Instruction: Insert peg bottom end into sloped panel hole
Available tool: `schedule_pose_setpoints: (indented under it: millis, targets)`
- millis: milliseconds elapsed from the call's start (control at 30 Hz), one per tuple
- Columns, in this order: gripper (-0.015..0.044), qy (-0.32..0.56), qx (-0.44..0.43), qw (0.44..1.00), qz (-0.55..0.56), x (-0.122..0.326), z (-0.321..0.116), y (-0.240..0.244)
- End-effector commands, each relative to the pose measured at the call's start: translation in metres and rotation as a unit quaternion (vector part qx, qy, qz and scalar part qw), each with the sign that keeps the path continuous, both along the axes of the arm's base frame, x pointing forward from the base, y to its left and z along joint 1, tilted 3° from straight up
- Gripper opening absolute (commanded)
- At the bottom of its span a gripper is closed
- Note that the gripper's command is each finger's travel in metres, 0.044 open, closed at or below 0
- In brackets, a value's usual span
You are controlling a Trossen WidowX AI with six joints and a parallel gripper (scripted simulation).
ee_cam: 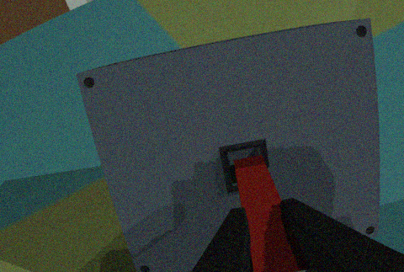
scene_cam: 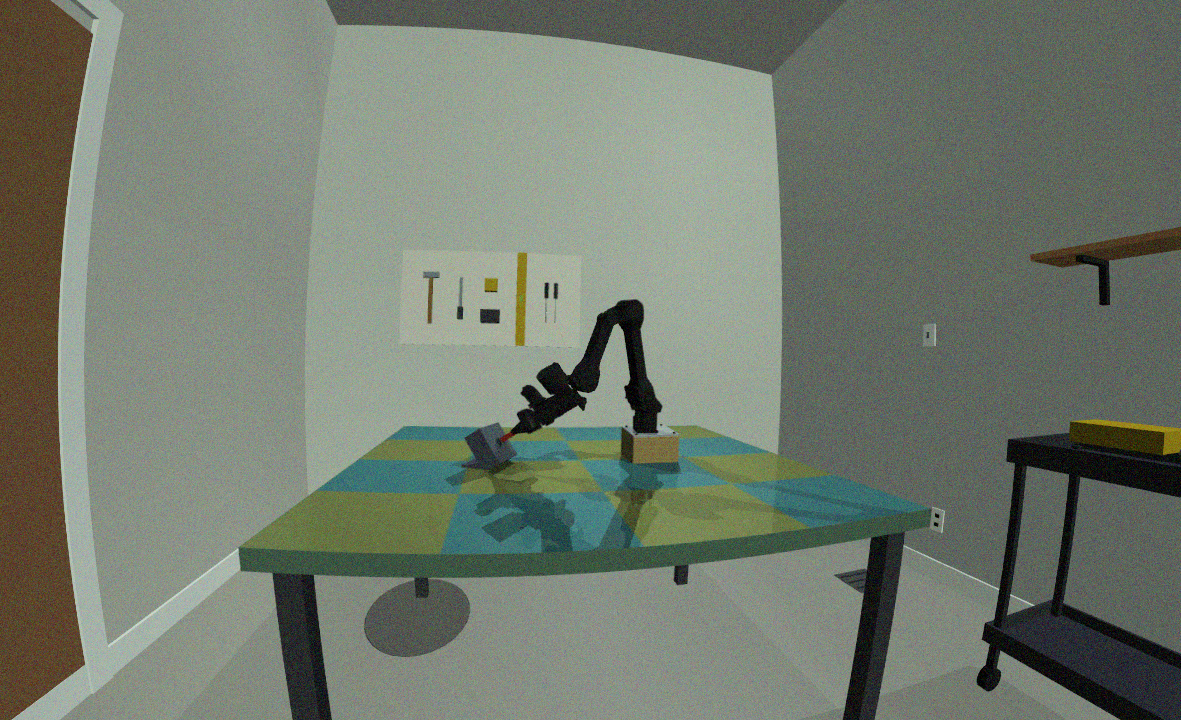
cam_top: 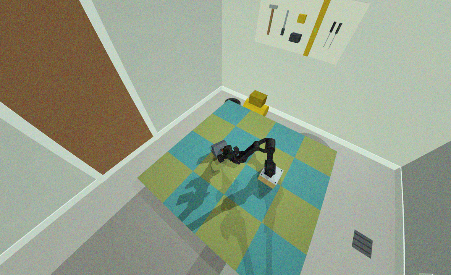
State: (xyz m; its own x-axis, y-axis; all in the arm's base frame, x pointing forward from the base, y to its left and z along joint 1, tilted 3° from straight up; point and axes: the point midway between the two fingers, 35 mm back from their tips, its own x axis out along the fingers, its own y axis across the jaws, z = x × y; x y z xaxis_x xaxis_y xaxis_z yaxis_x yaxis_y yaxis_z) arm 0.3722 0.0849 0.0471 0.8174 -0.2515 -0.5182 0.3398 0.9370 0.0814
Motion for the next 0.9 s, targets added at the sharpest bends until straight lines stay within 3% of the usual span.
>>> schedule_pose_setpoints:
  millis: [0, 867]
  targets:
    - [0.0000, -0.001, 0.000, 1.000, -0.001, -0.0006, 0.0009, -0.0002]
    - [0.0000, -0.001, 0.000, 1.000, -0.001, 0.0029, -0.0038, 0.0000]
